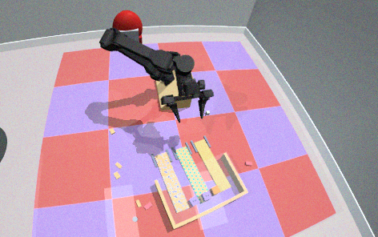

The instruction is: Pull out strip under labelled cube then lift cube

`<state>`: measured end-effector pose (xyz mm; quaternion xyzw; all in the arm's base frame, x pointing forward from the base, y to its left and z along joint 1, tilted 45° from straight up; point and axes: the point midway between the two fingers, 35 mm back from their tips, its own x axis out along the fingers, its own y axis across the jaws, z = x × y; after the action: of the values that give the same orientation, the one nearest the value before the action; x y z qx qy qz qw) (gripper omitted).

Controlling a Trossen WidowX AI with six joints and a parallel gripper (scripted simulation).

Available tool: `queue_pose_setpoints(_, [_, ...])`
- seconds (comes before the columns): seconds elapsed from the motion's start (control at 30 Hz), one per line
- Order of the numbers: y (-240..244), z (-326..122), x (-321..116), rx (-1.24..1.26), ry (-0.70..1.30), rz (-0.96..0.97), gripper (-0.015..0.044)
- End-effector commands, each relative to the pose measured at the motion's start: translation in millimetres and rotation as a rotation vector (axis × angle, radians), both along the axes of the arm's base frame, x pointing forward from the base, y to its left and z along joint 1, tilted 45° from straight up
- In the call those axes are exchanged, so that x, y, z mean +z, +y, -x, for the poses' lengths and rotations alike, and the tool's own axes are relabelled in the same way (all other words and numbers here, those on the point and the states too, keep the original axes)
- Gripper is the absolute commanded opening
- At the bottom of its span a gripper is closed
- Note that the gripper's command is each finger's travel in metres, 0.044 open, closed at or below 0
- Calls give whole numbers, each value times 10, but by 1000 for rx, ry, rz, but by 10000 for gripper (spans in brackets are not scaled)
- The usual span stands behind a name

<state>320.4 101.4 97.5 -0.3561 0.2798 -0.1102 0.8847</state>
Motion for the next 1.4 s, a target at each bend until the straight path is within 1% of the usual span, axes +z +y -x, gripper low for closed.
queue_pose_setpoints(0.0, [-83,11,-30,-19,2,17,400])
queue_pose_setpoints(0.5, [-83,11,-30,-19,2,17,400])
queue_pose_setpoints(0.6, [-105,-78,-85,-47,57,30,321])
queue_pose_setpoints(0.77, [-244,-337,-285,-159,252,64,190])
queue_pose_setpoints(1.0, [-558,-580,-510,-344,515,89,6])
queue_pose_setpoints(1.23, [-924,-679,-664,-538,756,97,0])
queue_pose_setpoints(1.37, [-977,-689,-684,-569,791,97,0])
